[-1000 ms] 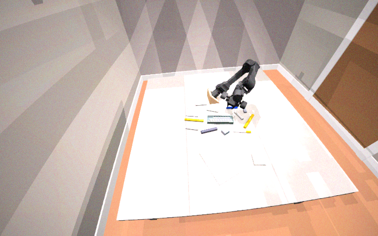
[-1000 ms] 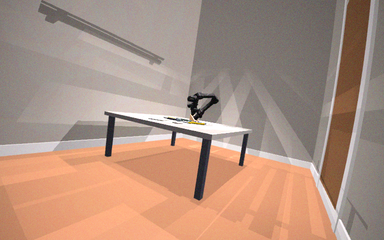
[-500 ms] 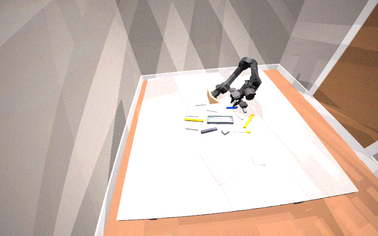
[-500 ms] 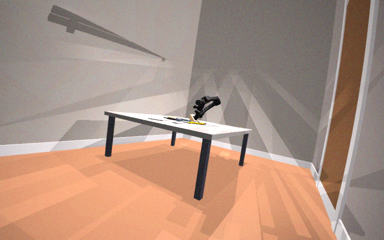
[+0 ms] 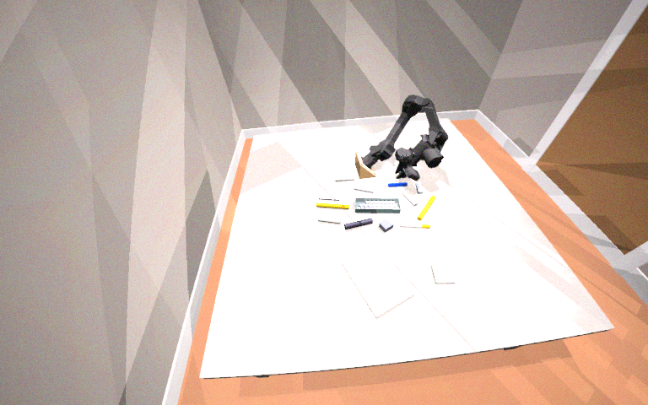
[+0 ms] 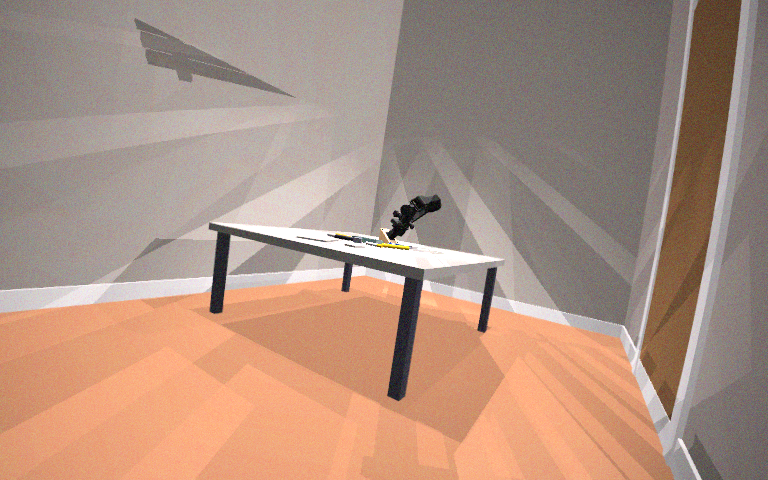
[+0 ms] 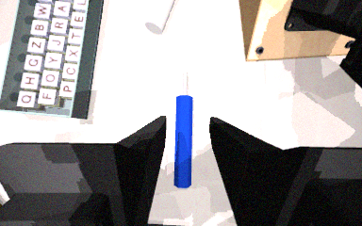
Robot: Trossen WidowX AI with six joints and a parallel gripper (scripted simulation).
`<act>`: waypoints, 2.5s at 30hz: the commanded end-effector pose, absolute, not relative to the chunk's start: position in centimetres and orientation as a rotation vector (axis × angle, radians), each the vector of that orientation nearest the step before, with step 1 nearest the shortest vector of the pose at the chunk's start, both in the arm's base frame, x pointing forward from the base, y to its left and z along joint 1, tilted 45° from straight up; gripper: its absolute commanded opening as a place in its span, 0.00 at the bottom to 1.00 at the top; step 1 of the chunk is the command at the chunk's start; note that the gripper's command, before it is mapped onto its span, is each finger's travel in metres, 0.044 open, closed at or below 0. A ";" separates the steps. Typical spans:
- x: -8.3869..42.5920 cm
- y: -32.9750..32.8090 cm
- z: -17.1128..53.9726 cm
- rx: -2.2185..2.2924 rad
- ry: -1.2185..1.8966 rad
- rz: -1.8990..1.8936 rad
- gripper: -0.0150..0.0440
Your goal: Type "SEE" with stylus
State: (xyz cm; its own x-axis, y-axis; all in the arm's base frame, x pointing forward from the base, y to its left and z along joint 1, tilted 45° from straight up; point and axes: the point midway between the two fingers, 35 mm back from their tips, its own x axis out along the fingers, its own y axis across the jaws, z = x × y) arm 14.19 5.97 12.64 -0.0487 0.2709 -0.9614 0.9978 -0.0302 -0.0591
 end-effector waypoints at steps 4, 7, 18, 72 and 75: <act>14.1 6.3 12.2 1.415 1.424 -1.147 0.51; 14.1 6.5 12.0 1.415 1.424 -1.146 0.51; 14.1 7.1 11.3 1.415 1.424 -1.146 0.51; 14.0 10.1 8.4 1.418 1.431 -1.139 0.29; 14.0 10.1 8.4 1.418 1.431 -1.139 0.25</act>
